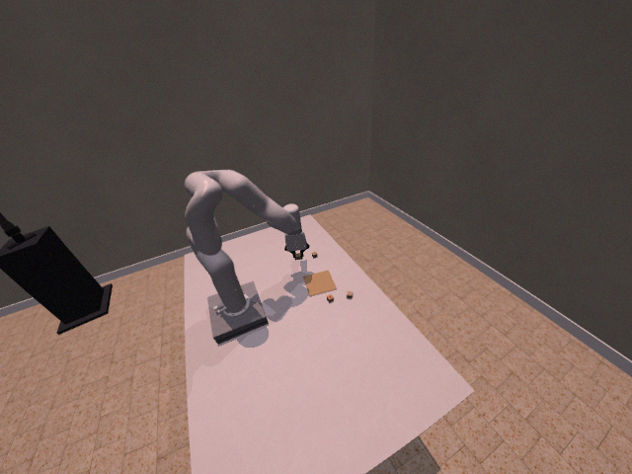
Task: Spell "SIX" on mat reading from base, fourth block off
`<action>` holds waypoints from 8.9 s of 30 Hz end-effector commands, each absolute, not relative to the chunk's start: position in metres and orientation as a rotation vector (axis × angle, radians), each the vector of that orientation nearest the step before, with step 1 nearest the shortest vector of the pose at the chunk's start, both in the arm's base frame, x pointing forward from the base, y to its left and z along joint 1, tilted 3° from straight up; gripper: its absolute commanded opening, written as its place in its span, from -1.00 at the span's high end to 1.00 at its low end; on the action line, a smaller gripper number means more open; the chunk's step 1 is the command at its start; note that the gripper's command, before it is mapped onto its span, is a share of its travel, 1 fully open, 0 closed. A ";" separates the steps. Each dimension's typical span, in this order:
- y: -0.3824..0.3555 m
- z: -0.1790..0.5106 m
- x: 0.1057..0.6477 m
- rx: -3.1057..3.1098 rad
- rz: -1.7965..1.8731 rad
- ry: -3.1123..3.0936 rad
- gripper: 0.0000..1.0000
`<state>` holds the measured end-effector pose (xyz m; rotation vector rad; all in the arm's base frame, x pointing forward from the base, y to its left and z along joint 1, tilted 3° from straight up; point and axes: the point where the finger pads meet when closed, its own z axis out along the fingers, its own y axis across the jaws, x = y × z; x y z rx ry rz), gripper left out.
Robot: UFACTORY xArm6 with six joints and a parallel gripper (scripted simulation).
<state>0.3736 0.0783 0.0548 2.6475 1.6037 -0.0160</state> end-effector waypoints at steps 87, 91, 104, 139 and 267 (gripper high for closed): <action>0.069 0.019 0.371 2.716 1.476 1.985 0.57; 0.069 0.018 0.371 2.716 1.476 1.985 0.57; 0.067 -0.006 0.372 2.716 1.476 1.985 0.57; 0.066 -0.031 0.372 2.716 1.476 1.985 0.57; 0.076 0.009 0.322 2.942 0.571 2.218 0.16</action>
